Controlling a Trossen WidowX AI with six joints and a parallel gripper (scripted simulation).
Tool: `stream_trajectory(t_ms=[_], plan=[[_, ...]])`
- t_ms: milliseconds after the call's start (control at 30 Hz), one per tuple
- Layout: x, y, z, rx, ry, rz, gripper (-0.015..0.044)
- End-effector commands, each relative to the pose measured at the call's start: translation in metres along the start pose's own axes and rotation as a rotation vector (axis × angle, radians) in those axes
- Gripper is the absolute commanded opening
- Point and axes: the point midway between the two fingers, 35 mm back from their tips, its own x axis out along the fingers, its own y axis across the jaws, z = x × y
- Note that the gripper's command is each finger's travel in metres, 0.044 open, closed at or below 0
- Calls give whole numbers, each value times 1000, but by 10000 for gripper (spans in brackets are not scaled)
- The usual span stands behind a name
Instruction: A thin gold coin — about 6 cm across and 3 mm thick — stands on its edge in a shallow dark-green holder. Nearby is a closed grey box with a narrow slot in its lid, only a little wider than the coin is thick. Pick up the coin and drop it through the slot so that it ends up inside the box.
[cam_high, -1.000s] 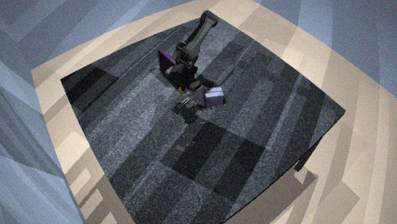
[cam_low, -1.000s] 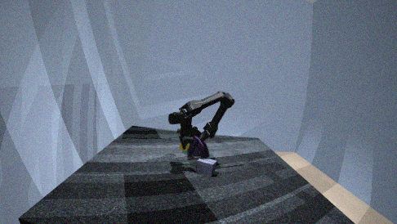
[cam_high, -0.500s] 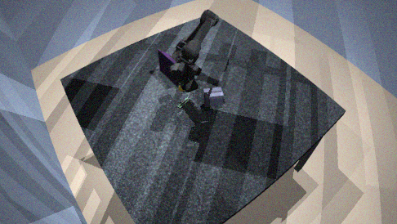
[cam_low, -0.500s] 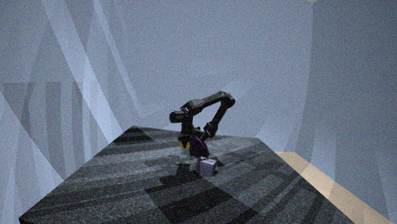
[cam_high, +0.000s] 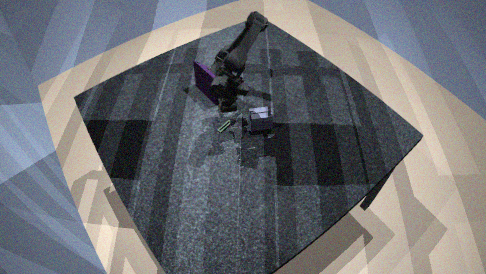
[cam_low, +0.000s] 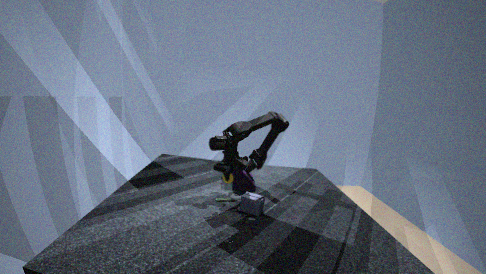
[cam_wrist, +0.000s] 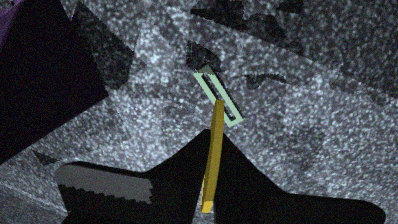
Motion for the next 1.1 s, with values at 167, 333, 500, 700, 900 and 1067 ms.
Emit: stream_trajectory(t_ms=[167, 333, 500, 700, 900, 1067], plan=[[-2, -6, 16, 10, 2, -5, 0], [-3, -10, 27, 11, 4, -7, 0], [-3, -13, 39, 11, 5, -8, 0], [-4, -17, 53, 11, 6, -9, 0], [-4, -19, 67, 11, 5, -10, 0], [-4, -21, 79, 11, 4, -10, 0]])
